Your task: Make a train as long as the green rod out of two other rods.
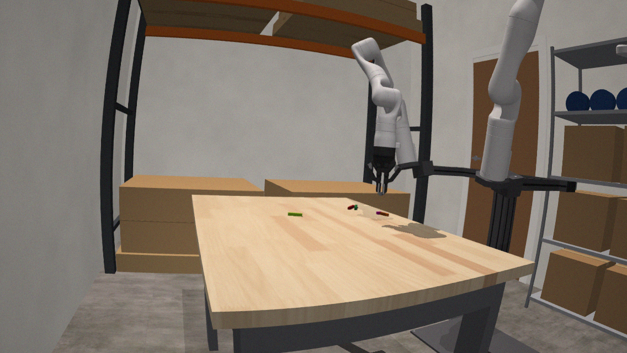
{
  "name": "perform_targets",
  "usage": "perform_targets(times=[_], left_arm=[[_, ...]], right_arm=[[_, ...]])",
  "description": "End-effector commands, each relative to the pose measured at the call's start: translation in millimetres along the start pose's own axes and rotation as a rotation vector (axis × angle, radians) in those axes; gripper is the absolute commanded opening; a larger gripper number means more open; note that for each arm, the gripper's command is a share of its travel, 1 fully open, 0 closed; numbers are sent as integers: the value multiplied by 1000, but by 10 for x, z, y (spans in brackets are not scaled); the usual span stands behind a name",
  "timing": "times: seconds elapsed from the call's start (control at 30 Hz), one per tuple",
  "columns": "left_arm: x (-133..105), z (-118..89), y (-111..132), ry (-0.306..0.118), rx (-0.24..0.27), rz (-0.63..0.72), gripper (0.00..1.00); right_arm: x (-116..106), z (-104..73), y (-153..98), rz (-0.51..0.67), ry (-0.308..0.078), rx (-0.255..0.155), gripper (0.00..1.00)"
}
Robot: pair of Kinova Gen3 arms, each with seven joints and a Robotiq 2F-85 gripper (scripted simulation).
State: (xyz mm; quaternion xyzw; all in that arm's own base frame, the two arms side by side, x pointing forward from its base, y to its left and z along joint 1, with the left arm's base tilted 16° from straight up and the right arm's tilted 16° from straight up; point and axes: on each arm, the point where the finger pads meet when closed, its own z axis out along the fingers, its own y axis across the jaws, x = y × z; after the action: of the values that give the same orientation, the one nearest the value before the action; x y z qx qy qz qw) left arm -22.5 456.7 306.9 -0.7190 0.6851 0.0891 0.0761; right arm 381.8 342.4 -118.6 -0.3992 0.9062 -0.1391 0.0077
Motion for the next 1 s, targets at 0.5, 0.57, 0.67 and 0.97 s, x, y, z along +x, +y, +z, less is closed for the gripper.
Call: perform_targets(times=[0.5, 0.57, 0.67, 0.97], left_arm=[[-3, -6, 1, -2, 0, 0, 1000], [-3, -6, 1, -2, 0, 0, 1000], [-3, -6, 1, -2, 0, 0, 1000], [-3, -6, 1, -2, 0, 0, 1000]], right_arm=[[-12, 544, 1, 0, -2, 0, 175], [-13, 625, 1, 0, -2, 0, 175], [-14, 725, 1, 0, -2, 0, 175], [-15, 835, 0, 0, -2, 0, 175]])
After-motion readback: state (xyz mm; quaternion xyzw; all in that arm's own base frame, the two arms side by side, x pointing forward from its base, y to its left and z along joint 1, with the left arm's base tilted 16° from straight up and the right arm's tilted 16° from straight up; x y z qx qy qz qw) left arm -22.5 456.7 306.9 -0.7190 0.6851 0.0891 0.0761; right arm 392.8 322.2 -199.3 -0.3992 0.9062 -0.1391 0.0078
